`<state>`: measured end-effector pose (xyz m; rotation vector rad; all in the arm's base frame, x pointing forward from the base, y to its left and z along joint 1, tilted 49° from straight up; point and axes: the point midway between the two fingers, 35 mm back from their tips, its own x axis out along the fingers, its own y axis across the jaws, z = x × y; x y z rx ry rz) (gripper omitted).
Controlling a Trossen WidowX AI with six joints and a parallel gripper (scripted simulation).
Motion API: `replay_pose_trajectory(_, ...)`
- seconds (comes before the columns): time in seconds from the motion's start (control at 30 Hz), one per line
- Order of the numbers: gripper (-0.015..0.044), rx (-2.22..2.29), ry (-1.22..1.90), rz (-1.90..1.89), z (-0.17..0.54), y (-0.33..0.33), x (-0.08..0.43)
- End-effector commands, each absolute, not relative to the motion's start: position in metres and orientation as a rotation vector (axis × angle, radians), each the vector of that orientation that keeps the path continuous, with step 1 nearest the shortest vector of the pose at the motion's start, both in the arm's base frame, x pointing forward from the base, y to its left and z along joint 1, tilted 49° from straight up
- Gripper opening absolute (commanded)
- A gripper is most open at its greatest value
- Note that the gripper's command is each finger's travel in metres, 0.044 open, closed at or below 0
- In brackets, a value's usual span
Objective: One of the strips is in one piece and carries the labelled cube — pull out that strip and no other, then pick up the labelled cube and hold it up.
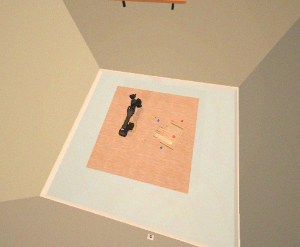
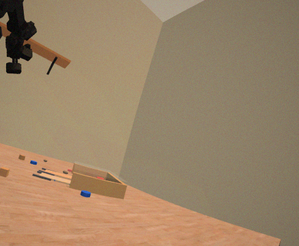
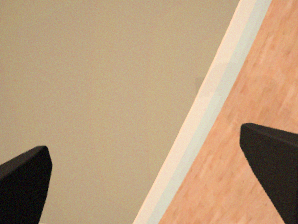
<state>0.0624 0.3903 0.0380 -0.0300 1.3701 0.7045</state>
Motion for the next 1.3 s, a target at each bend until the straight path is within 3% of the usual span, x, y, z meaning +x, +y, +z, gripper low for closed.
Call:
replay_pose_trajectory(0.0, 0.04, -0.121, 1.111, 0.644, 0.034, 0.364, 0.136)
replay_pose_trajectory(0.23, 0.04, -0.334, 0.773, 0.425, 0.043, 0.294, 0.239)
replay_pose_trajectory(0.47, 0.04, -0.607, 0.577, 0.088, 0.061, 0.192, 0.303)
replay_pose_trajectory(0.67, 0.04, -0.828, 0.541, -0.218, 0.079, 0.104, 0.319)
replay_pose_trajectory(1.1, 0.04, -0.834, 0.542, -0.228, 0.079, 0.102, 0.319)
replay_pose_trajectory(1.27, 0.0269, -0.762, 0.689, -0.308, 0.068, 0.087, 0.34)
